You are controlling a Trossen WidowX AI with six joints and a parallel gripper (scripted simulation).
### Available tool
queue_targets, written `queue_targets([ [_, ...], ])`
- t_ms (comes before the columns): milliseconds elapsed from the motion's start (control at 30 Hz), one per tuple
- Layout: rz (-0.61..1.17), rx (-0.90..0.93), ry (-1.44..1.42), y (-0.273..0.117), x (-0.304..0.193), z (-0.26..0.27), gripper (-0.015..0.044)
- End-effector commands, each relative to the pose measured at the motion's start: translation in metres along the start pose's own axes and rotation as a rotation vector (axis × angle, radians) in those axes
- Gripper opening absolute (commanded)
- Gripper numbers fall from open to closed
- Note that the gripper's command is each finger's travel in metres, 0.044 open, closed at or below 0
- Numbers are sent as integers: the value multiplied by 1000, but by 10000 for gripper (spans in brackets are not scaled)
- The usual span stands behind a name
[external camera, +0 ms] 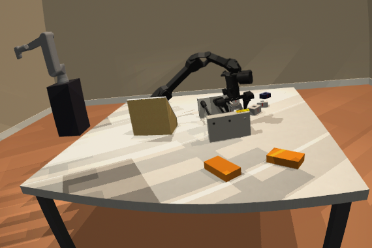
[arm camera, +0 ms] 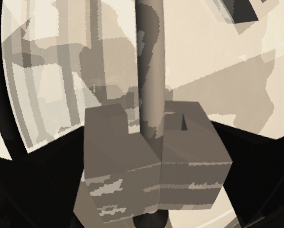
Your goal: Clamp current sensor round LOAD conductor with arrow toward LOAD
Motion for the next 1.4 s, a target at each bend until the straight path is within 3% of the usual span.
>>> queue_targets([
  [0,-1,-63,6,-7,-2,0,0],
  [267,-11,-184,6,-17,-1,4,0],
  [1367,-12,-187,6,-17,-1,4,0],
])
Point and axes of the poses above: the point midway between the two fingers, 35 mm back from their tips, its own y axis out along the fingers, its own z axis across the jaws, x = y × z, the point moved 3 cm from there along -y, back along the fingers, and after that the axes turned 2 degrees about y, right-handed, at the moved point
